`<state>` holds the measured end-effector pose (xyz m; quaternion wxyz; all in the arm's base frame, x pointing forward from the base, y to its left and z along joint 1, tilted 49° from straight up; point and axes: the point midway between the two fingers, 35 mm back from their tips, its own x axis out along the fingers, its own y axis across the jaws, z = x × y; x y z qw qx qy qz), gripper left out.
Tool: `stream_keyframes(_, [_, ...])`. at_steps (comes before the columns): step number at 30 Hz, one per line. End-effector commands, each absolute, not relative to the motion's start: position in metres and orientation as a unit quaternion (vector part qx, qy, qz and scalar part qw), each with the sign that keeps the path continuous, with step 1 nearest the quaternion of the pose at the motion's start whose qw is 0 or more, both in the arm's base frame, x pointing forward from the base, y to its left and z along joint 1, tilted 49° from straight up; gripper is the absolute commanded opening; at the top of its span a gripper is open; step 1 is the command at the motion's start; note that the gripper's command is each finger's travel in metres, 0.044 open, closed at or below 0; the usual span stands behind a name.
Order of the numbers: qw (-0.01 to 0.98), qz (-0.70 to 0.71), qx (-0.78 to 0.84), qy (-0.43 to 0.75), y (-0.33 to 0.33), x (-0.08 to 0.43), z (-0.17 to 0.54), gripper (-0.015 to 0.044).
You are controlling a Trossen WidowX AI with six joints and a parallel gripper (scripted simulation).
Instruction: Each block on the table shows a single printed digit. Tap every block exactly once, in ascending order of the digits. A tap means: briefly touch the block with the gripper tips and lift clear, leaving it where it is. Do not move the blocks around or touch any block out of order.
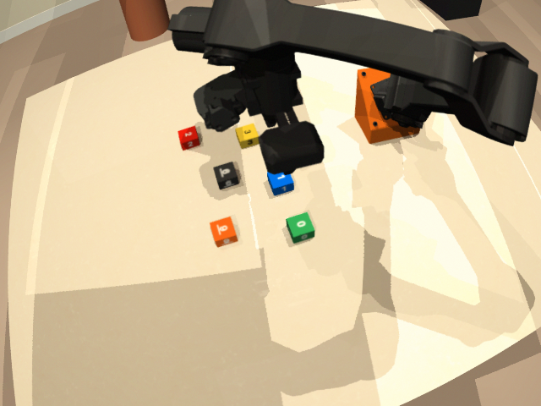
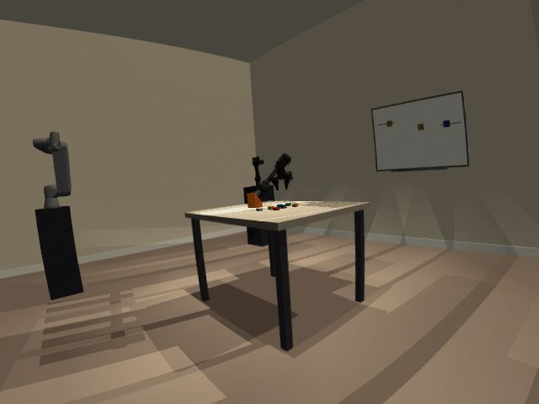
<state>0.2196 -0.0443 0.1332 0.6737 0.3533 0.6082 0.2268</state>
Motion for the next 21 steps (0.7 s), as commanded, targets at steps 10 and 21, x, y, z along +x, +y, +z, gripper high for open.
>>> stream_keyframes(10, [0.676,0.223,0.364,0.601,-0.0018,0.2219,0.1838,0.0400])
stream_keyframes(21, [0.676,0.223,0.364,0.601,-0.0018,0.2219,0.1838,0.0400])
